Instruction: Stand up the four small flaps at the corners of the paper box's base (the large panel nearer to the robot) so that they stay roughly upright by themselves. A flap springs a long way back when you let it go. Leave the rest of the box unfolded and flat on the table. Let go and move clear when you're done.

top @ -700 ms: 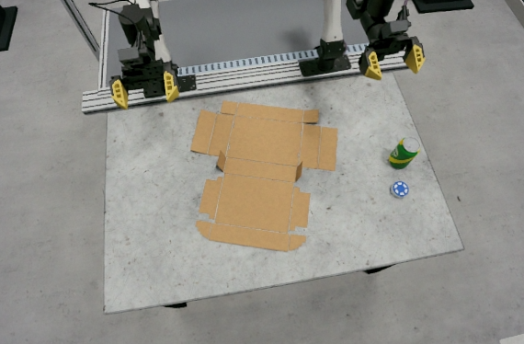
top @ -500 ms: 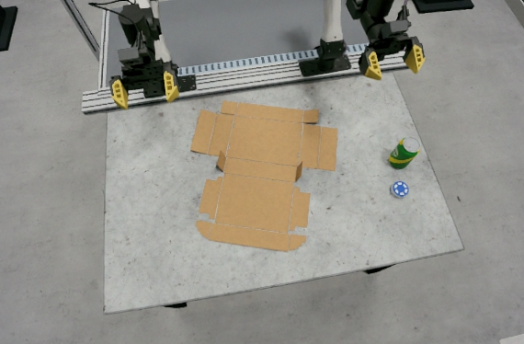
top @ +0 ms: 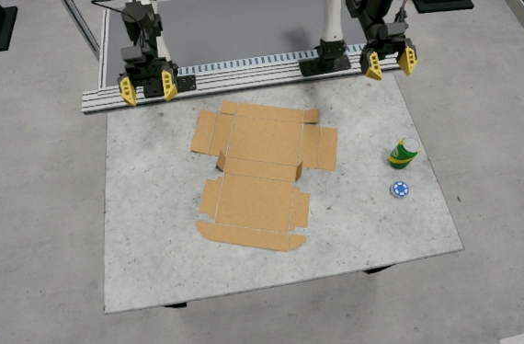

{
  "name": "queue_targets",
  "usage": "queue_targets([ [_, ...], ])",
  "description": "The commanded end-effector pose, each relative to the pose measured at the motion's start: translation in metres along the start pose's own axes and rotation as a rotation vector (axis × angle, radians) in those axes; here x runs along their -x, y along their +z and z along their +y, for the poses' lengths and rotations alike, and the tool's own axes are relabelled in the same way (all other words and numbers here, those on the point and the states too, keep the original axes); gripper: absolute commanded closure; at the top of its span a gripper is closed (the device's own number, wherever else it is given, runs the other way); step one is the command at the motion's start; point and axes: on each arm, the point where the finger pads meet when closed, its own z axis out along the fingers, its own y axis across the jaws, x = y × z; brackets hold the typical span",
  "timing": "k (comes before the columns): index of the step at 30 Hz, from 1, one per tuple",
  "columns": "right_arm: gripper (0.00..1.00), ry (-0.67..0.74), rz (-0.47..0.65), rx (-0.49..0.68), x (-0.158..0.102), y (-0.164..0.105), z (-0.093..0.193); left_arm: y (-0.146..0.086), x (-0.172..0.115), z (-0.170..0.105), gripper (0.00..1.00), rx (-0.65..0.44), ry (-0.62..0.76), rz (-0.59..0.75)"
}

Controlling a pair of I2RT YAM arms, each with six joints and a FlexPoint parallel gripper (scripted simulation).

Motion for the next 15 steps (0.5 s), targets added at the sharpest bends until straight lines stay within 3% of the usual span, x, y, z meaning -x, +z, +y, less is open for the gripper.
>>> queue_targets([
  [1, 0.23, 0.043, 0.118, -0.028, -0.011, -0.018, 0.009, -0.017, -0.008, -0.014, 0.23, -0.047, 0.026, 0.101],
  [11, 0.23, 0.136, 0.526, -0.071, -0.084, -0.05, 0.046, -0.037, -0.089, -0.04, 0.23, -0.119, 0.075, 0.512],
  [13, 0.23, 0.136, 0.526, -0.071, -0.084, -0.05, 0.046, -0.037, -0.089, -0.04, 0.23, -0.119, 0.075, 0.512],
  [15, 0.23, 0.155, 0.603, -0.08, -0.097, -0.058, 0.054, -0.043, -0.104, -0.046, 0.23, -0.135, 0.078, 0.59],
])
